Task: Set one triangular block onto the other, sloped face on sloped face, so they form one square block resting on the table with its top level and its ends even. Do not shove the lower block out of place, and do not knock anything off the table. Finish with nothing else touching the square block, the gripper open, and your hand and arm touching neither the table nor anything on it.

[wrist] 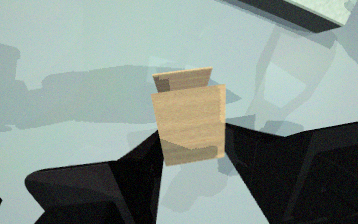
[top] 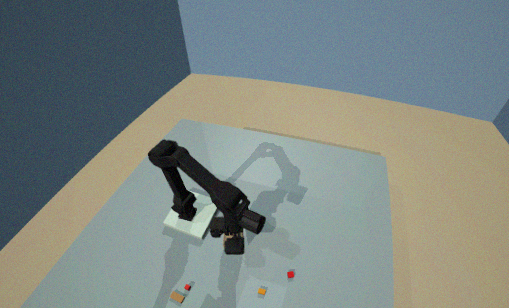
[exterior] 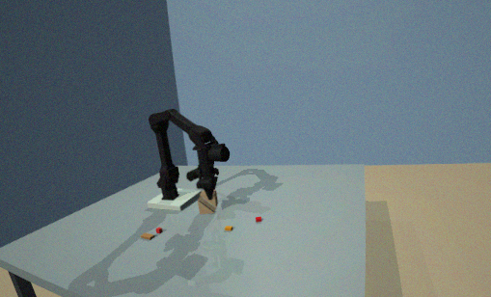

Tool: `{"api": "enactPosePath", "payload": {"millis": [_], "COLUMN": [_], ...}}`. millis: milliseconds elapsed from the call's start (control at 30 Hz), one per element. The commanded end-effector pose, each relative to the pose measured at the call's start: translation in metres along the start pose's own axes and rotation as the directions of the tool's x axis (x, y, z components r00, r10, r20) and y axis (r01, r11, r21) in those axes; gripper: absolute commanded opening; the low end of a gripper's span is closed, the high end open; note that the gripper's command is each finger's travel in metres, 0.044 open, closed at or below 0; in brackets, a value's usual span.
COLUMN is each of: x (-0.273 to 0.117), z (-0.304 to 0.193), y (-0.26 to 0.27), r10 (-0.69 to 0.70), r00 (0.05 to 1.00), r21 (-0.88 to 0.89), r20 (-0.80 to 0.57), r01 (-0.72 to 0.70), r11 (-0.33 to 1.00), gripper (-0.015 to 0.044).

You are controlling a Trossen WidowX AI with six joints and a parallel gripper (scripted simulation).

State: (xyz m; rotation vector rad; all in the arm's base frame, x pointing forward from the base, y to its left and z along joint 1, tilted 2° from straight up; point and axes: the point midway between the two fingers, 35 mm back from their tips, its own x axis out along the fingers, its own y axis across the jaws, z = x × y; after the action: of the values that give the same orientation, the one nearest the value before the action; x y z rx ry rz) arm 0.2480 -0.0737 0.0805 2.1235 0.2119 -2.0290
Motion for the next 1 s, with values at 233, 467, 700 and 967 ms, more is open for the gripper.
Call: {"api": "enactPosePath", "payload": {"millis": [233, 467, 700, 967], "x": [0.006, 0.010, 0.014, 0.019], "z": [0.002, 0.003, 0.006, 0.008], "y": [0.000, 0.000, 0.000, 0.000], "r10": [-0.003, -0.003, -0.003, -0.004], "r00": [1.000, 1.000, 1.000, 1.000], "r21": [-0.003, -0.003, -0.003, -0.003], "r20": [-0.005, -0.004, -0.004, -0.004], "r01": [0.003, 0.003, 0.003, 0.004], "r11": [1.000, 1.000, 1.000, 1.000], "gripper": [0.0000, 0.0000, 0.0000, 0.0000]}}
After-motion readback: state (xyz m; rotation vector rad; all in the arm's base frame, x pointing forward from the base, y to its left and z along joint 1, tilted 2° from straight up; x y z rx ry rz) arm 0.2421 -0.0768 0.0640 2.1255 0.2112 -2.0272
